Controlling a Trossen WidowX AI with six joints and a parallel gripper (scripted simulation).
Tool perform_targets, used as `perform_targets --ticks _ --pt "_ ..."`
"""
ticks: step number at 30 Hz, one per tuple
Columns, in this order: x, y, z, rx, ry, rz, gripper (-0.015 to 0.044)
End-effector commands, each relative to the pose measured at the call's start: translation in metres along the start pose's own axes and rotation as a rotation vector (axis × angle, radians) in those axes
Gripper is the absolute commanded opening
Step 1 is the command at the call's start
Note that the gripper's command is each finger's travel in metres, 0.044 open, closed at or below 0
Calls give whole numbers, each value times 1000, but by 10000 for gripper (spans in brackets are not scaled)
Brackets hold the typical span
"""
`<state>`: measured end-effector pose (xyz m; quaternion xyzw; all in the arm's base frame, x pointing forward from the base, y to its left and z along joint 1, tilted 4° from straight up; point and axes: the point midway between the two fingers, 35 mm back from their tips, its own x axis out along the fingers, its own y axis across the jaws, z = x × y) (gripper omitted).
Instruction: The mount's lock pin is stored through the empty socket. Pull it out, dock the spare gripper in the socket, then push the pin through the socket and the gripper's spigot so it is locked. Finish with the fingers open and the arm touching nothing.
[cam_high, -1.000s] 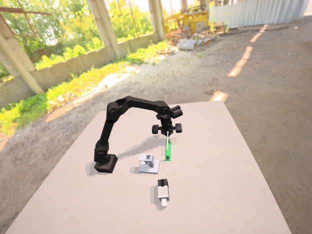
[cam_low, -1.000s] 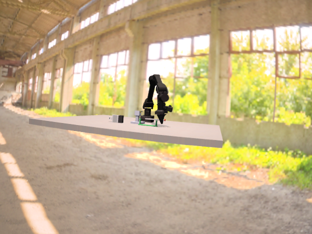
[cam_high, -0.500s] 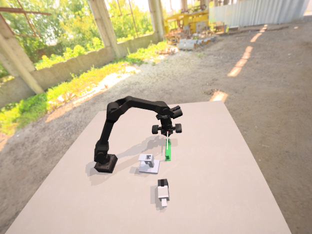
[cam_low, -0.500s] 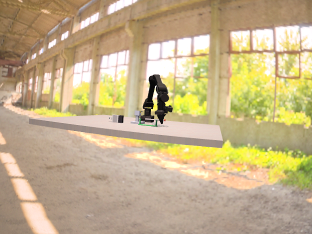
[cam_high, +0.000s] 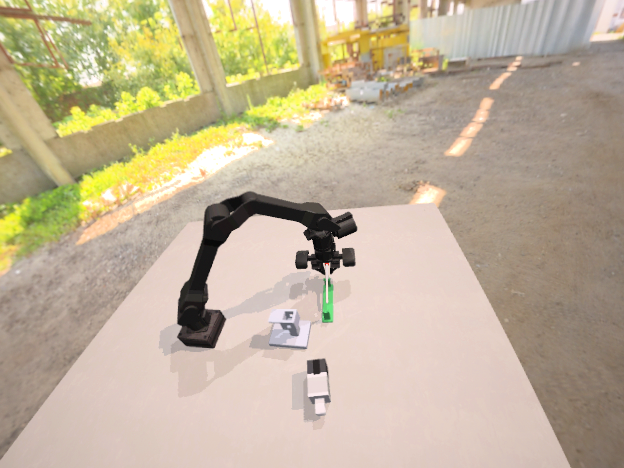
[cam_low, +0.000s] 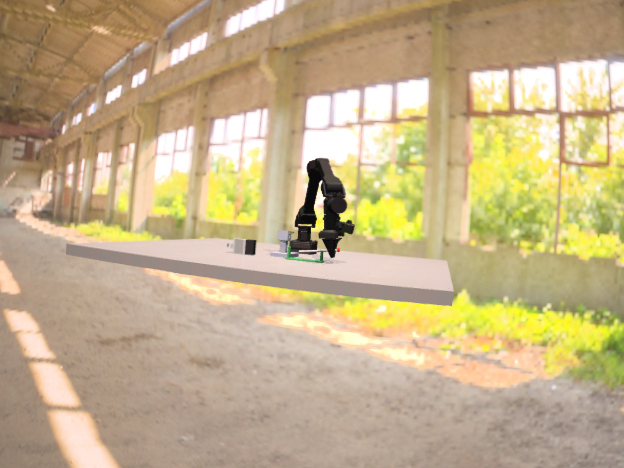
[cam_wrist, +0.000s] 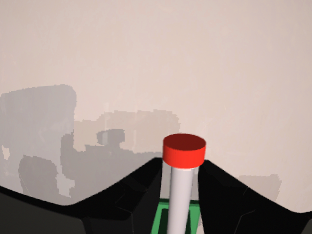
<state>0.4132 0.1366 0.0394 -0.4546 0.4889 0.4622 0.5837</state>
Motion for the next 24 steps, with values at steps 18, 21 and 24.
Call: perform_targets --ticks 18,21,24 --pt "-30 4 2 -2 5 10 200" --pt "-37 5 2 -2 6 11 200" --pt "-44 6 2 -3 7 14 200"
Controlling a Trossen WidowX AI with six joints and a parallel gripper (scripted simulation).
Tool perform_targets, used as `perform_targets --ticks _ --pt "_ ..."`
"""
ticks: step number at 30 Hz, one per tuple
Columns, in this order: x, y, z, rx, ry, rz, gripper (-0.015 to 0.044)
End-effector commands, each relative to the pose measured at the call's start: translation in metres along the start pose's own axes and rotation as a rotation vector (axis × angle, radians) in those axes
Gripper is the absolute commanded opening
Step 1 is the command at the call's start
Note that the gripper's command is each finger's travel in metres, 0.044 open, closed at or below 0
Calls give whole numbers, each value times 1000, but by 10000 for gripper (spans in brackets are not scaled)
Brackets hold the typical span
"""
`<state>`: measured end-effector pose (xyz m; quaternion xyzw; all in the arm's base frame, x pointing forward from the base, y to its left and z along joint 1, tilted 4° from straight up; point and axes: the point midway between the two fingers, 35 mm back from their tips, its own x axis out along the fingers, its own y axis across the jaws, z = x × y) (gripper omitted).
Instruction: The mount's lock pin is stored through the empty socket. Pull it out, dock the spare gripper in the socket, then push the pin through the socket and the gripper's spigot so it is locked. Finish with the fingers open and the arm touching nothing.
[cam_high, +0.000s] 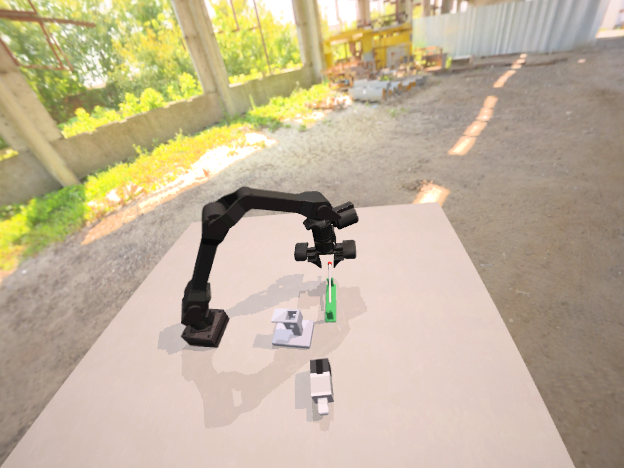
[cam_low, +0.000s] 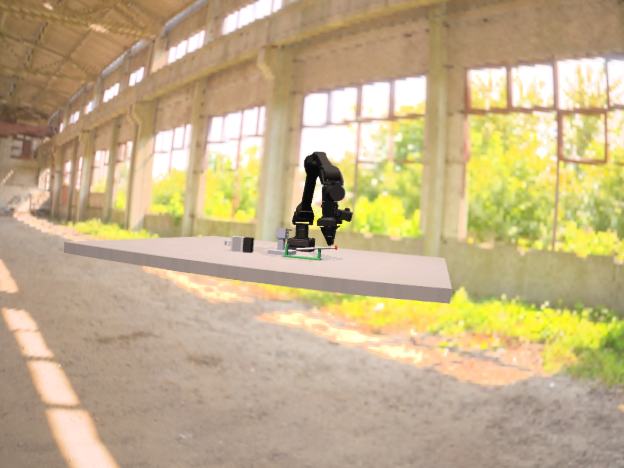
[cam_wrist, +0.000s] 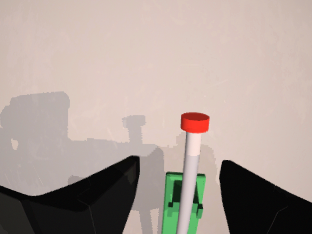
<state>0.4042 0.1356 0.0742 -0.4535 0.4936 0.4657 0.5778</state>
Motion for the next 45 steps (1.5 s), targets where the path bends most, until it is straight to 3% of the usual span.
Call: perform_targets --ticks 1,13,18,24,33,41,45 --pt "-11 0 1 0 0 0 200" --pt "-38 4 3 -2 4 8 200" --pt "-30 4 2 -3 4 9 331" --pt "-87 -2 -47 -8 -21 -31 180" --pt "-93 -2 -54 -9 -24 -38 180" --pt "-28 -5 -62 -9 -23 -38 180" --pt "-25 -5 -62 -9 -23 -38 180"
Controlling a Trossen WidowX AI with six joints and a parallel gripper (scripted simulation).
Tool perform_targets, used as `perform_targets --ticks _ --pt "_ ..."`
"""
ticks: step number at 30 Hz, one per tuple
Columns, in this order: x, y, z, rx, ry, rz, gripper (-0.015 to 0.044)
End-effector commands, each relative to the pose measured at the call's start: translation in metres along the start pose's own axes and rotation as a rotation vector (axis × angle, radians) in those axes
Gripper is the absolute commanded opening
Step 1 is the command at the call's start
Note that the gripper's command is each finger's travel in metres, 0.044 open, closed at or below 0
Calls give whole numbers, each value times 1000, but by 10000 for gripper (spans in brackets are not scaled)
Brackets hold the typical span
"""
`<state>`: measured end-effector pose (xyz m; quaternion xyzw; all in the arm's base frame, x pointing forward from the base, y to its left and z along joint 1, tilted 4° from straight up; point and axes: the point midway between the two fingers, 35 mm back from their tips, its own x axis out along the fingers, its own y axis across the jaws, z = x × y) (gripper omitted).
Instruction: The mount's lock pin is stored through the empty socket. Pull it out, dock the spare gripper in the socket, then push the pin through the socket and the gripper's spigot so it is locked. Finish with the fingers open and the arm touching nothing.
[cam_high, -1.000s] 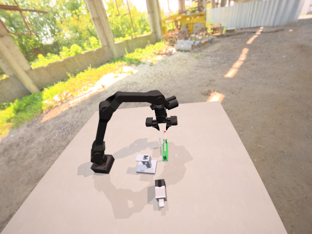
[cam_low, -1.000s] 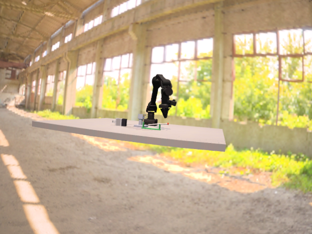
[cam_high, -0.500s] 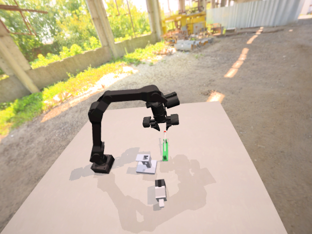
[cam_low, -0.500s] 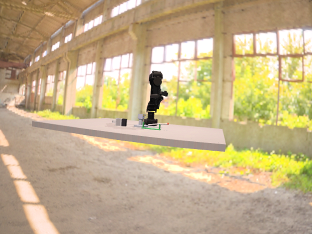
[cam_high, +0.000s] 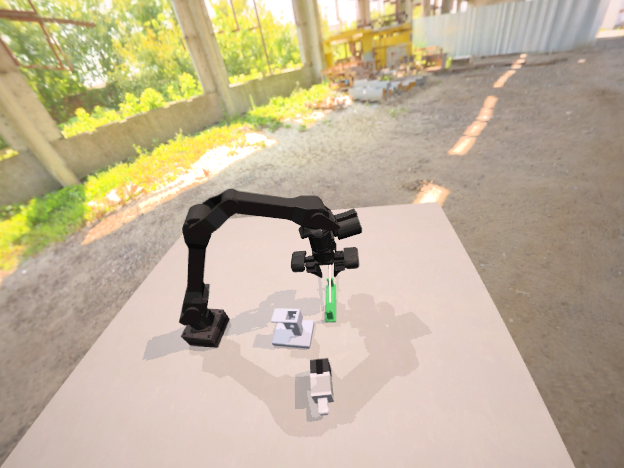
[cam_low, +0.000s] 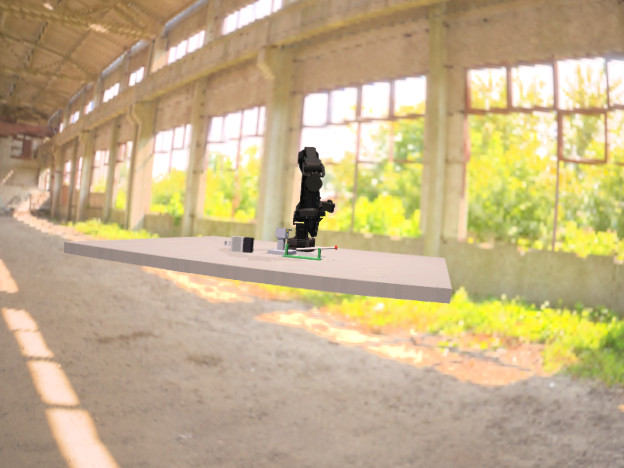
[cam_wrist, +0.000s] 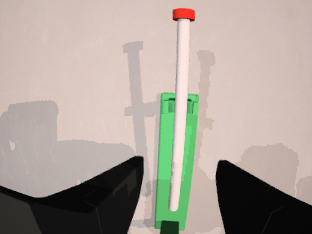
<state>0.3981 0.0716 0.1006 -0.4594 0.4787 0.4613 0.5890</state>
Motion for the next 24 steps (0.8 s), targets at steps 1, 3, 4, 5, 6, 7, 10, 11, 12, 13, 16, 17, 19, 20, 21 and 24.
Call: perform_targets --ticks 1,3,4,5,6,7,10,11,12,13,16,17,19,20,21,24 --pt "9 1 -1 -3 -5 -3 180" --pt "11 1 -1 -3 -5 -3 180" --pt "13 0 -1 -3 -5 -3 180" --pt "14 0 -2 -3 -4 -3 180" --pt "16 0 -2 -3 -4 -3 180" --pt "17 0 -2 -3 -4 -3 180" --pt "22 0 -2 -3 -4 -3 180" --pt "24 0 -3 -3 -4 -3 180" --pt "26 0 -3 -3 -4 -3 180" --pt "27 0 -3 -3 -4 -3 180" --pt "32 0 -4 -3 -4 -3 180" --pt "34 0 -4 -3 -4 -3 180" --pt "37 0 -4 -3 -4 -3 180" --pt "39 0 -4 -3 -4 -3 180" --pt "40 0 -5 -3 -4 -3 180" --pt "45 0 -5 -3 -4 -3 180"
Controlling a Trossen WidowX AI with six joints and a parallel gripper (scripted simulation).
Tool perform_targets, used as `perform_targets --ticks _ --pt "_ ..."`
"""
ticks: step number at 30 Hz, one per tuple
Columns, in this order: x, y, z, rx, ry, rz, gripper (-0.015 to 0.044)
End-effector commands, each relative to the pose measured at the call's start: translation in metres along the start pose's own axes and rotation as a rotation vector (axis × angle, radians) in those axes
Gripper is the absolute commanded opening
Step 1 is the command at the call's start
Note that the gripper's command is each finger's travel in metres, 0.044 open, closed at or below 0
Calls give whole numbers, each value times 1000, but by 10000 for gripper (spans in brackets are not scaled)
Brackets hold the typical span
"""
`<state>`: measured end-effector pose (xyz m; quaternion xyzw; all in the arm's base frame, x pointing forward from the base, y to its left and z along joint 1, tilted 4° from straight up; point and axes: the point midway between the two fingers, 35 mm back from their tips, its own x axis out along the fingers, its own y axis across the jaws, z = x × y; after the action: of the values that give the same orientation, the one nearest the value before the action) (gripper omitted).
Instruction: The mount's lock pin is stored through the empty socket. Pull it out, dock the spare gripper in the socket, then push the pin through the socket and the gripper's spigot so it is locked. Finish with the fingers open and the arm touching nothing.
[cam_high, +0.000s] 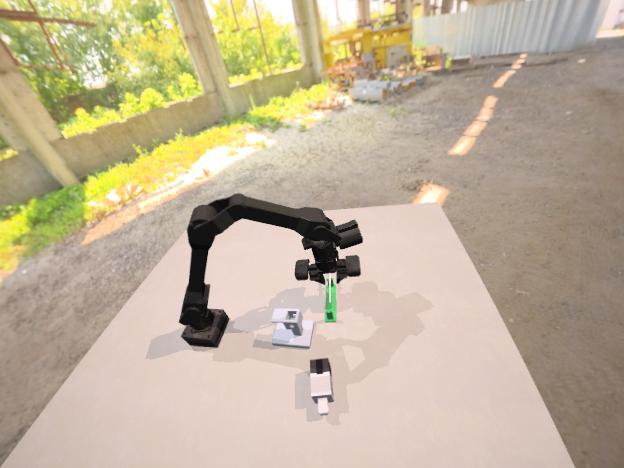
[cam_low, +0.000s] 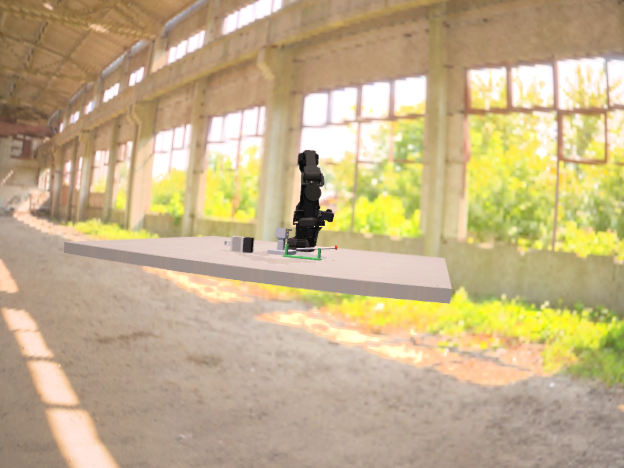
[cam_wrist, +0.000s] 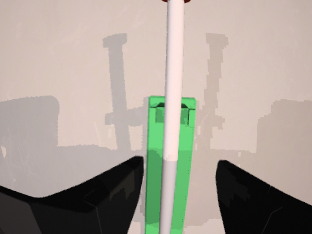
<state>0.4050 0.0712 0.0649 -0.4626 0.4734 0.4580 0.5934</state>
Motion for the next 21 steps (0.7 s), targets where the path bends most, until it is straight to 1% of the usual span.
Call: perform_targets --ticks 1,13,21 --pt "11 4 -2 -2 0 13 180" --pt "30 5 -4 -2 0 13 180" --pt "31 5 -5 -2 0 13 180"
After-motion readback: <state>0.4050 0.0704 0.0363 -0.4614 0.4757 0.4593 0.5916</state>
